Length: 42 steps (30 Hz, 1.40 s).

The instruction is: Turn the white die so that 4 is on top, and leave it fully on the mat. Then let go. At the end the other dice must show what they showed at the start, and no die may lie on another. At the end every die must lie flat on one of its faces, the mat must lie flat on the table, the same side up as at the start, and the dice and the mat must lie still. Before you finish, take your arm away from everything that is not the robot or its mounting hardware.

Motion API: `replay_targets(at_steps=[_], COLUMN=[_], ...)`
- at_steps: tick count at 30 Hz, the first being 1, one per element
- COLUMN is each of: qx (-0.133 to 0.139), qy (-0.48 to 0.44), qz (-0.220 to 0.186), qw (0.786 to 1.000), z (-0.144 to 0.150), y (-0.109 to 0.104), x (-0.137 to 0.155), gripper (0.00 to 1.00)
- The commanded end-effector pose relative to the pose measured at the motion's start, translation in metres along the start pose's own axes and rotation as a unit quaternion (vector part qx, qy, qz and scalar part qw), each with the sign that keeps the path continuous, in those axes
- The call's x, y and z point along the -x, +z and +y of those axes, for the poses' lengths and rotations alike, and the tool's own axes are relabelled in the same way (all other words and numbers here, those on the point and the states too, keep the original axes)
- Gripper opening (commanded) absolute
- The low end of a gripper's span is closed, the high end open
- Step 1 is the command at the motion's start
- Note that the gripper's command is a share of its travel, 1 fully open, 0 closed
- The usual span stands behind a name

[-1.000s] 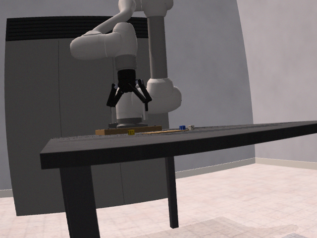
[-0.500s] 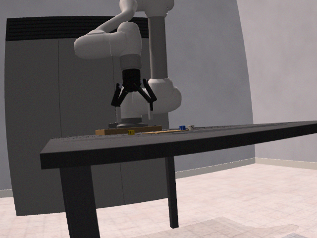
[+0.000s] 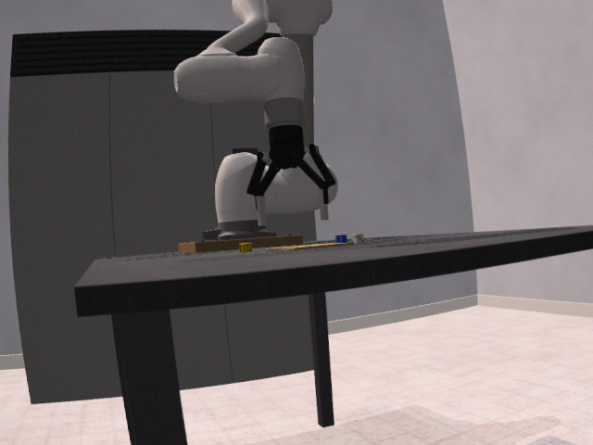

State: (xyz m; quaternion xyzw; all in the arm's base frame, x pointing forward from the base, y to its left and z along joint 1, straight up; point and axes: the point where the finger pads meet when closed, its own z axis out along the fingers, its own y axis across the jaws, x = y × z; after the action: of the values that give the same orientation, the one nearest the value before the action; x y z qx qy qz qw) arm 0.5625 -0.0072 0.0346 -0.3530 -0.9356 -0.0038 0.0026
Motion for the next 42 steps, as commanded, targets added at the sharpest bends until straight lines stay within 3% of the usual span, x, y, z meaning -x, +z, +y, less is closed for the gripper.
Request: replay_targets(at_steps=[1,8,18,42], qx=[0.000,0.000,0.000,0.000], qy=[0.000,0.000,0.000,0.000], qz=[0.000,0.000,0.000,0.000], qw=[1.000,1.000,1.000,1.000], z=[0.026,0.081,0.118,0.124], y=[0.000,0.000,0.000,0.000], x=[-0.011,-0.035,-0.051,-0.054], gripper=[1.00,1.00,1.00,1.00])
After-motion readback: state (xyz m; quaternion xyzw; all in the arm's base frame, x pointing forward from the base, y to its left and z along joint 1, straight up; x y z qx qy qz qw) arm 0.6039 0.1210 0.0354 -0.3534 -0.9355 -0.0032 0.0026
